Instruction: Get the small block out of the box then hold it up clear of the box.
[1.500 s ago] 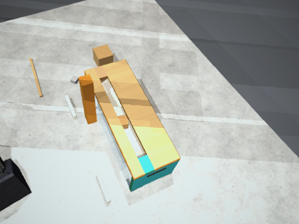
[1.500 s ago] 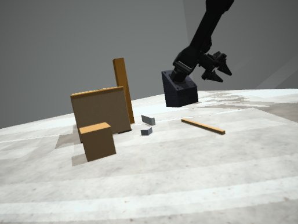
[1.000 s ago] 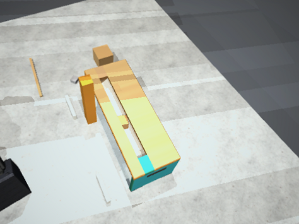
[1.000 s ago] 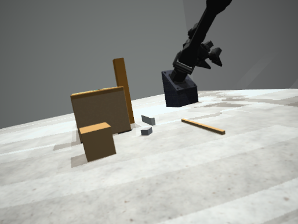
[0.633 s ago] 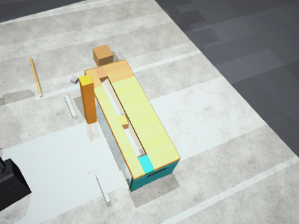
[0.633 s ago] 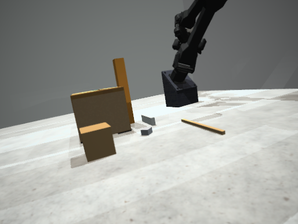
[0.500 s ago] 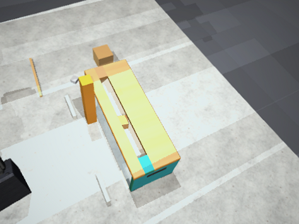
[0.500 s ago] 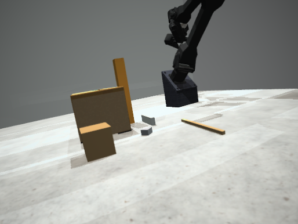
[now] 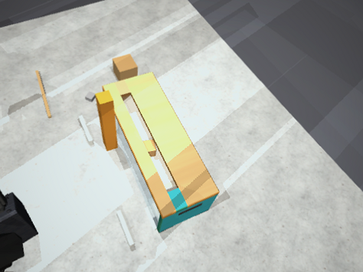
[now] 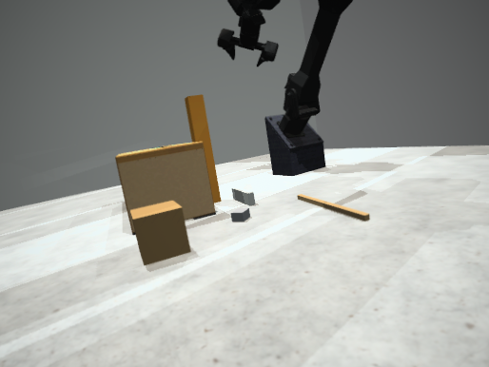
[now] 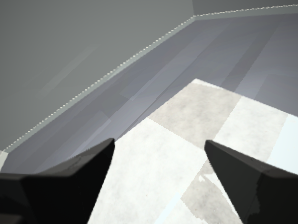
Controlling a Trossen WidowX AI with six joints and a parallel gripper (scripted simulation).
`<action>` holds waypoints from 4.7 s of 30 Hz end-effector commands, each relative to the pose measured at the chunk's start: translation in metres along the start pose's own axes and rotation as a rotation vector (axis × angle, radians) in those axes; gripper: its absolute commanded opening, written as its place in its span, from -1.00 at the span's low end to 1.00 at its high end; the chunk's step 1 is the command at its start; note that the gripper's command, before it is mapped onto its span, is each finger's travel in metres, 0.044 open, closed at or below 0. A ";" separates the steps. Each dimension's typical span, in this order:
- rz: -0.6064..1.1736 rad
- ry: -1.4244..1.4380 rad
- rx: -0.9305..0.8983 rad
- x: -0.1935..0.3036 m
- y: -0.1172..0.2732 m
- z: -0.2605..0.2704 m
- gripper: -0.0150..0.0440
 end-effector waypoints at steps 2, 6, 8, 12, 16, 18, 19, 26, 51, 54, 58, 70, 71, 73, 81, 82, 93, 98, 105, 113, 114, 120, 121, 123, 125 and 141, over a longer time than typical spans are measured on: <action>0.113 0.059 -0.120 0.028 0.027 0.043 0.86; 0.197 0.115 -0.189 0.054 0.050 0.069 0.86; 0.241 0.156 -0.217 0.073 0.062 0.081 0.86; 0.335 0.238 -0.261 0.113 0.090 0.100 0.86; 0.444 0.302 -0.290 0.150 0.118 0.113 0.86; 0.516 0.323 -0.296 0.170 0.134 0.118 0.86; 0.553 0.334 -0.297 0.180 0.142 0.120 0.86; 0.805 0.418 -0.247 0.252 0.201 0.118 0.86; 1.091 0.633 0.276 0.387 0.290 0.026 0.86; 1.091 0.633 0.275 0.387 0.288 0.028 0.86; 1.090 0.633 0.275 0.385 0.283 0.031 0.86; 1.087 0.632 0.273 0.381 0.266 0.040 0.86; 1.087 0.632 0.272 0.381 0.264 0.040 0.86; 1.086 0.632 0.272 0.380 0.261 0.042 0.86; 1.085 0.631 0.272 0.377 0.250 0.047 0.86; 1.085 0.631 0.272 0.376 0.248 0.048 0.86; 1.084 0.631 0.272 0.371 0.232 0.055 0.86; 1.084 0.631 0.272 0.369 0.224 0.057 0.86; 1.084 0.631 0.272 0.365 0.214 0.061 0.86; 1.085 0.632 0.273 0.361 0.202 0.064 0.86; 1.090 0.631 0.273 0.363 0.209 0.062 0.86; 1.090 0.631 0.273 0.363 0.209 0.062 0.86; 1.090 0.631 0.273 0.363 0.209 0.062 0.86; 1.090 0.631 0.273 0.363 0.209 0.062 0.86; 1.105 0.635 0.290 0.360 0.199 0.067 0.86; 1.425 0.610 0.434 0.317 0.066 0.101 0.86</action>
Point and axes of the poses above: the point midway between the two fingers, 35 mm back from their tips, its own y axis back along the fingers, its own z axis across the jaws, x = y × z, the point moved 8 cm from there along y, back along the fingers, and after that the axes turned 7 degrees about -y, right-handed, at the moved point
